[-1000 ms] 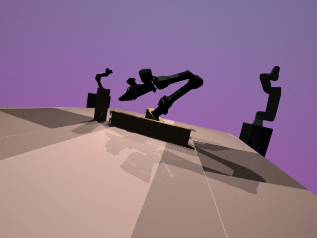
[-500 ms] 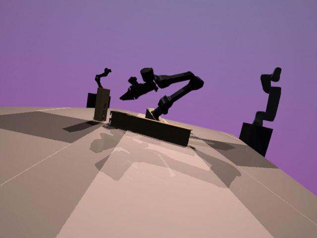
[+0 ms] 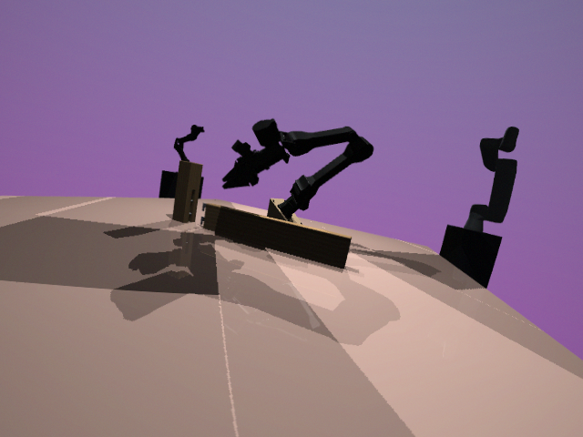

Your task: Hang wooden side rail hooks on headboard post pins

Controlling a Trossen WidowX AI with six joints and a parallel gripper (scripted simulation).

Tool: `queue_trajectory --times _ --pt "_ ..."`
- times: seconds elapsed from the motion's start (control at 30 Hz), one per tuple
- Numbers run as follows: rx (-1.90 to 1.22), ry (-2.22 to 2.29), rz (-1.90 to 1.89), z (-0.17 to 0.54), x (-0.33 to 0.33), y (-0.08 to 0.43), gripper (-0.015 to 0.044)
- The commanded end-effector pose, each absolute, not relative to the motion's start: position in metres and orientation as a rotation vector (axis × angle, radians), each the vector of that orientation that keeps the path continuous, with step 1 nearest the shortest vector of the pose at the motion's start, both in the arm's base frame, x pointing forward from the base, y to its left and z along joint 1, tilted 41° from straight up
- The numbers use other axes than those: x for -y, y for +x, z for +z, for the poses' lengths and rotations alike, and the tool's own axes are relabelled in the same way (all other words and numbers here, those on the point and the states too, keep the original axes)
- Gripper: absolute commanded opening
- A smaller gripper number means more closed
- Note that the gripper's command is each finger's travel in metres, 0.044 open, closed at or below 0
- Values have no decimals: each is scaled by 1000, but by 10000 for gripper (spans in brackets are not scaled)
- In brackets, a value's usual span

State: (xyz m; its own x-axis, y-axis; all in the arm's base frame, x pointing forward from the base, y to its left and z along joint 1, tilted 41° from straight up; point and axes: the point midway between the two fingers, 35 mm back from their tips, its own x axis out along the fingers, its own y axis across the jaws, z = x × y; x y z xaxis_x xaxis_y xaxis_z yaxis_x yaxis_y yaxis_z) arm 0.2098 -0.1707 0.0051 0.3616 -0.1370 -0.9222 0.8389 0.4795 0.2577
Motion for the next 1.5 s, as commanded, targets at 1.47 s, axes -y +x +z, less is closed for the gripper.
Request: queue_trajectory --times 1.47 --pt "-709 -625 1312 69 133 280 440"
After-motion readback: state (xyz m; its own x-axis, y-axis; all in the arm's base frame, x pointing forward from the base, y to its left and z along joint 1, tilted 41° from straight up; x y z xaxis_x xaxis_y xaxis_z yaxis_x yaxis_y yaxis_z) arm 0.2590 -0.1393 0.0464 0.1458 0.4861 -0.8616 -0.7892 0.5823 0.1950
